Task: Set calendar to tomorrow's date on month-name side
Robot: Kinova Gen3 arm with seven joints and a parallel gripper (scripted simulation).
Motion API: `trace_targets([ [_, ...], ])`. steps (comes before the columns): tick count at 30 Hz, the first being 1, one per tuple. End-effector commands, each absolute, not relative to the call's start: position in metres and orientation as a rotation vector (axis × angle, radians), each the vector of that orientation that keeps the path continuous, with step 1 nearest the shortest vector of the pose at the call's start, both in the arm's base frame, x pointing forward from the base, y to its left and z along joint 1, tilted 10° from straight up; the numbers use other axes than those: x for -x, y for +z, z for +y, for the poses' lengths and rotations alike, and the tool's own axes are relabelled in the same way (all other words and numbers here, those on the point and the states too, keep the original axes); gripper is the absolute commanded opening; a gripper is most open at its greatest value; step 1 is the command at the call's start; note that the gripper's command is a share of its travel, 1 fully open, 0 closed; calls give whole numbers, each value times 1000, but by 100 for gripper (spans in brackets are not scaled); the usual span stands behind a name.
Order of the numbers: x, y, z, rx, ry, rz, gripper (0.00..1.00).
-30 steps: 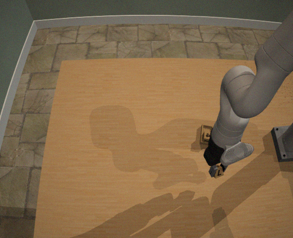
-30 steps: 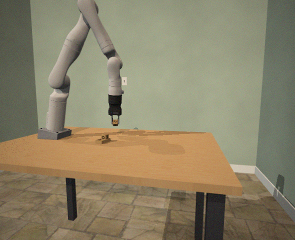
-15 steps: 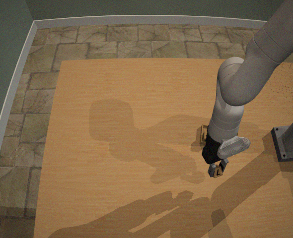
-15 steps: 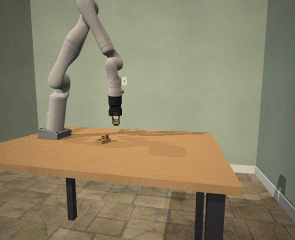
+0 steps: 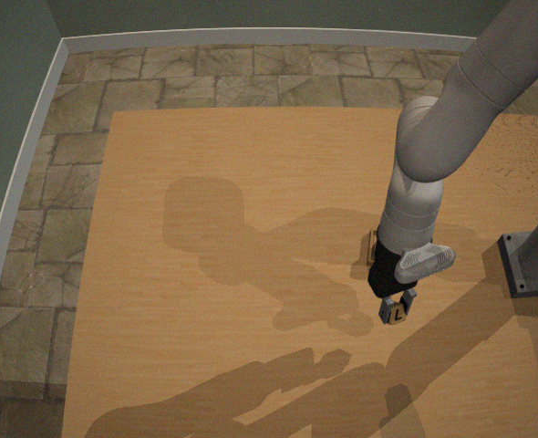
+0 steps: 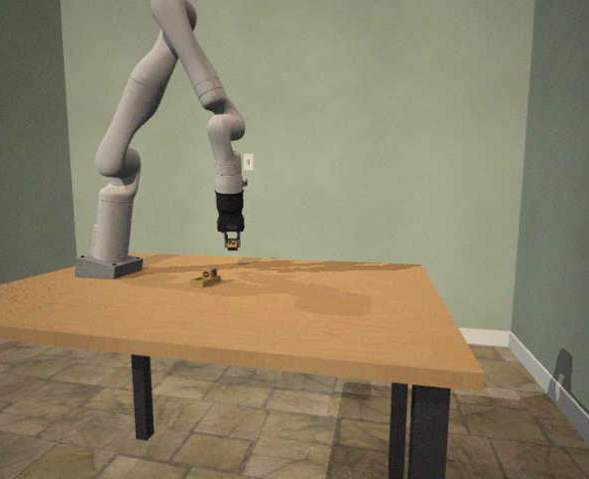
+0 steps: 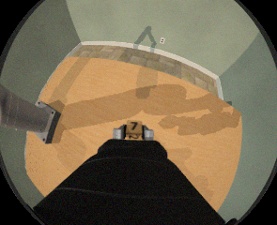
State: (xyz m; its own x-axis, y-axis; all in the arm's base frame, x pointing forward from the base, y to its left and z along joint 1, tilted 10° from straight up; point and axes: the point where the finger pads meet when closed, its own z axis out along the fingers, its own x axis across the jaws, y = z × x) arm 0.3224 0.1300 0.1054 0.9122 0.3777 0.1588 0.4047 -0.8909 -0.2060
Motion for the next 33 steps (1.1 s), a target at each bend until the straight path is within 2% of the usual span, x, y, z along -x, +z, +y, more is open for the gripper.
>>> trace_targets([
  [1, -323, 106, 128, 2840, -170, -582, 57],
  [33, -321, 102, 125, 2671, -83, -569, 57],
])
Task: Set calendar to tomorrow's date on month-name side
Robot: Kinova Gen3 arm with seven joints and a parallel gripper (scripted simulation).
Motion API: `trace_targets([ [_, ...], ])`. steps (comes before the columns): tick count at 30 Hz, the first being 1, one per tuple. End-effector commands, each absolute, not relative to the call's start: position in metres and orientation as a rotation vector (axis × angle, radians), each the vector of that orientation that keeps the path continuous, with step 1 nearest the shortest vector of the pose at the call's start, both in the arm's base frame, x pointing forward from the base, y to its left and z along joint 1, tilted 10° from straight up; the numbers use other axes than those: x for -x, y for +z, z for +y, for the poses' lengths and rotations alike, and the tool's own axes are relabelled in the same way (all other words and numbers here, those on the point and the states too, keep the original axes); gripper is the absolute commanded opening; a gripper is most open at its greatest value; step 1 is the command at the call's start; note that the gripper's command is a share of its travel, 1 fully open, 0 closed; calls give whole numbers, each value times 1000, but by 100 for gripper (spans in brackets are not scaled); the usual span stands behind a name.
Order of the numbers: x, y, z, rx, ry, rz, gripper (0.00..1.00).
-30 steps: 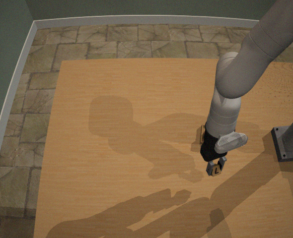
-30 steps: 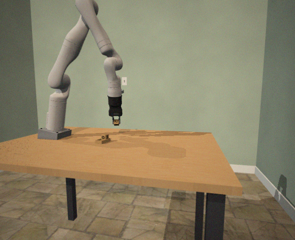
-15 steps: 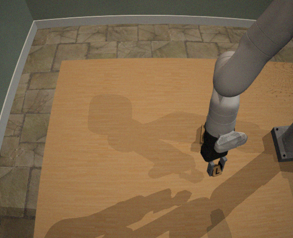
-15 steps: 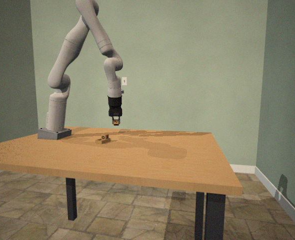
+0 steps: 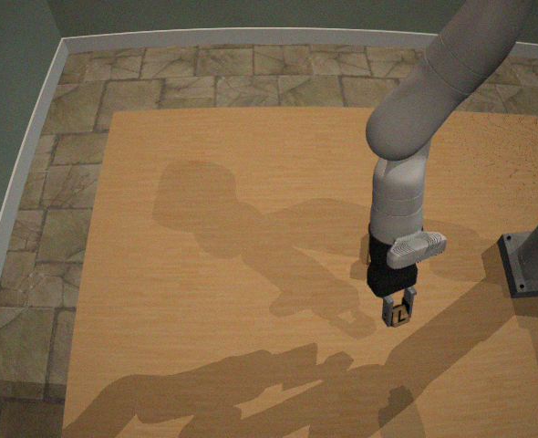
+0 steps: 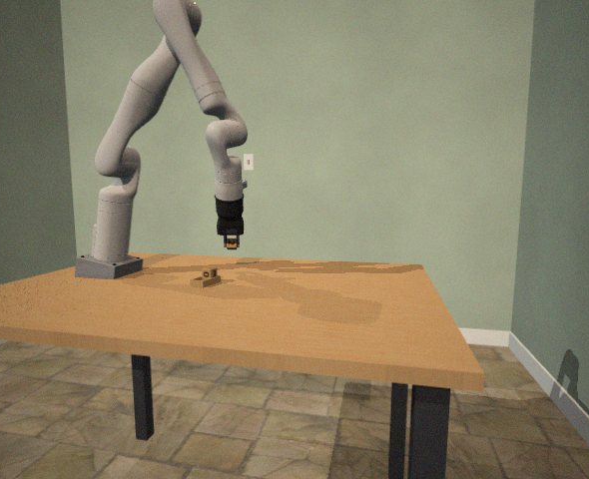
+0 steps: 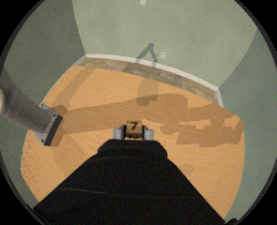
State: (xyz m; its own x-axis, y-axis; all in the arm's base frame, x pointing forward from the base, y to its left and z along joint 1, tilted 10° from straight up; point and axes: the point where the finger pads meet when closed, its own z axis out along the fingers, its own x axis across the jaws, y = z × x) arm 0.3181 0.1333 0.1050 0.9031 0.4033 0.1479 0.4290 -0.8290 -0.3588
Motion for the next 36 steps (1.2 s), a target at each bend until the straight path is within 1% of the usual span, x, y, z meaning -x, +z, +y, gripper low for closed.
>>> trace_targets([
  [1, -321, 102, 126, 2659, -82, -568, 57],
  [25, -324, 104, 126, 2556, -69, -557, 57],
  [36, -325, 103, 124, 2354, -13, -536, 57],
])
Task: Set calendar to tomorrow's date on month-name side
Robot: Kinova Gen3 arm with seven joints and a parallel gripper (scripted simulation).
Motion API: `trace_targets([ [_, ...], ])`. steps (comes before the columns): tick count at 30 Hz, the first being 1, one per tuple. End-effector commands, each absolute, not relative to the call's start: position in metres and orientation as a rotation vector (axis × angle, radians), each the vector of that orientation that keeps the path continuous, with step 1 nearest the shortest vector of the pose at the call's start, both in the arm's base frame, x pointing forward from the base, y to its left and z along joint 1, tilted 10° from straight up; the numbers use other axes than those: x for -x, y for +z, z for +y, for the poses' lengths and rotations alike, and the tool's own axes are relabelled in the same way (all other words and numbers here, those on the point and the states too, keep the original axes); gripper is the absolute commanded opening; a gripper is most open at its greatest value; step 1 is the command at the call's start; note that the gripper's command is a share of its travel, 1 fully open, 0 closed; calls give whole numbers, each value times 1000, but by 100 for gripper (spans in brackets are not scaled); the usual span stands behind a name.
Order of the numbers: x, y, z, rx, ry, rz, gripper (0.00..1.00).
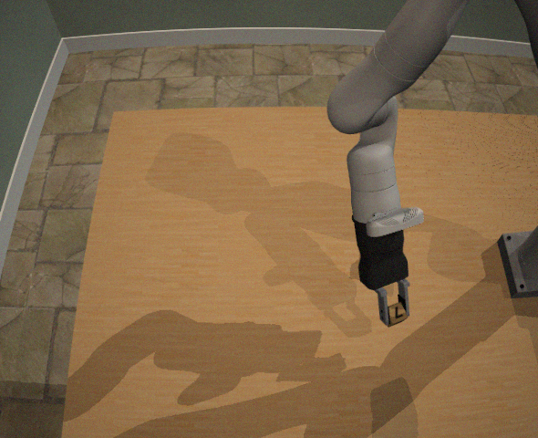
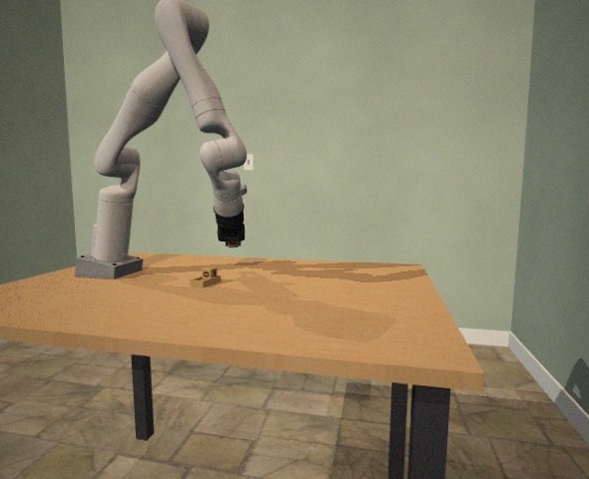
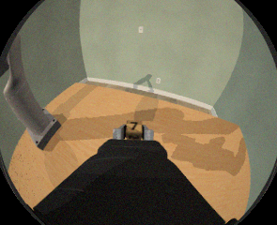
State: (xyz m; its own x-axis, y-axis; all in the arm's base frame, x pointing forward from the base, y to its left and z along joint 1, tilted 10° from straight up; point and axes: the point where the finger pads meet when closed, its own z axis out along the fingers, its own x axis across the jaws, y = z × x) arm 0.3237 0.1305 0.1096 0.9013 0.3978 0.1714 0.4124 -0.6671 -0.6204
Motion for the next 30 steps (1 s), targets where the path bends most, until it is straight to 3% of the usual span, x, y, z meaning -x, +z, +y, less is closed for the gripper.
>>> trace_targets([
  [1, -326, 103, 124, 2344, -12, -534, 57],
  [30, -326, 100, 124, 2332, -12, -533, 57],
])
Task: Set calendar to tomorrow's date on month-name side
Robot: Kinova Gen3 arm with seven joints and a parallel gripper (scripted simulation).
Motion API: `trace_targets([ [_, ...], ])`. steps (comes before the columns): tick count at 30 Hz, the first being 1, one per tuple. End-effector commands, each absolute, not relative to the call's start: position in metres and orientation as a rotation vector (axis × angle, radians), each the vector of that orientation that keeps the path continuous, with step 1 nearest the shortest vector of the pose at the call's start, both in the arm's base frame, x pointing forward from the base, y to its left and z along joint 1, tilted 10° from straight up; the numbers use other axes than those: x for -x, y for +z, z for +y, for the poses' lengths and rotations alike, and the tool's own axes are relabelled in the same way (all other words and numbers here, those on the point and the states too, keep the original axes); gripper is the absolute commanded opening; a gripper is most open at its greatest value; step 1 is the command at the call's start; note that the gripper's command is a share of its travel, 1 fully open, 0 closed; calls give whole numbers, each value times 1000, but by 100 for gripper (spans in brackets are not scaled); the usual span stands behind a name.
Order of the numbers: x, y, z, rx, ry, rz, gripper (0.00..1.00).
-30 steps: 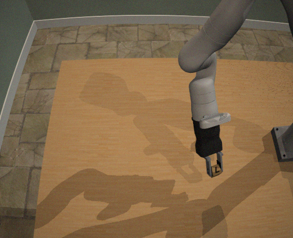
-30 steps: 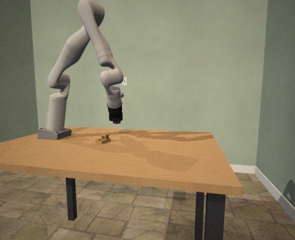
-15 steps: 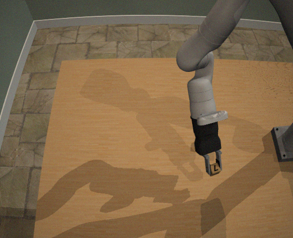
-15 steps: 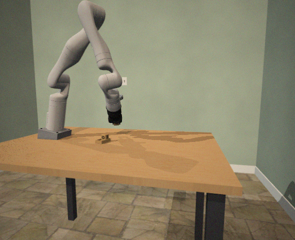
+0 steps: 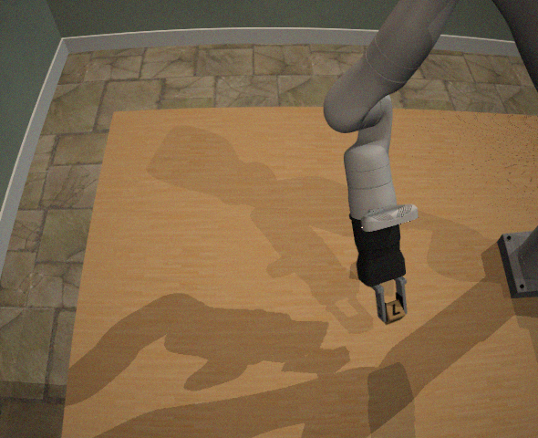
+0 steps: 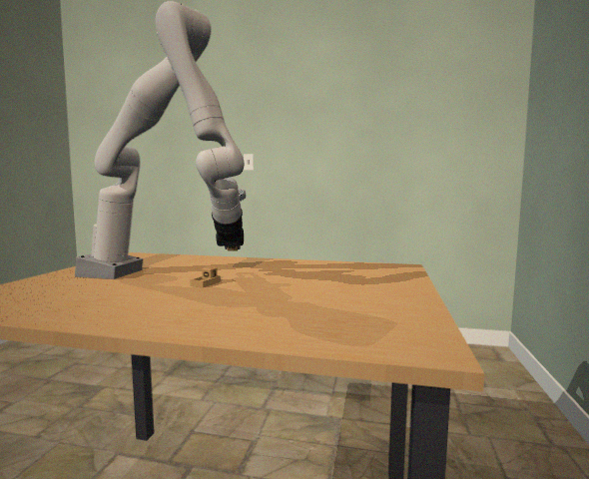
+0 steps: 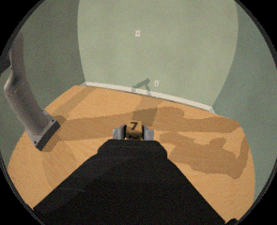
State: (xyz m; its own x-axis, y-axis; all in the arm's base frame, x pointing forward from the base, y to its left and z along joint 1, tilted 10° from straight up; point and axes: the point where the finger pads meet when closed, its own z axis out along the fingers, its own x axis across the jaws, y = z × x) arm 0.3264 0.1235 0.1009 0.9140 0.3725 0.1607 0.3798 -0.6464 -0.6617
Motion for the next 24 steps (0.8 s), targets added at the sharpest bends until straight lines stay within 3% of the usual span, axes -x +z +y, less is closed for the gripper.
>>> trace_targets([
  [1, -327, 100, 124, 2332, -12, -533, 57],
  [24, -332, 70, 124, 2332, -12, -533, 57],
])
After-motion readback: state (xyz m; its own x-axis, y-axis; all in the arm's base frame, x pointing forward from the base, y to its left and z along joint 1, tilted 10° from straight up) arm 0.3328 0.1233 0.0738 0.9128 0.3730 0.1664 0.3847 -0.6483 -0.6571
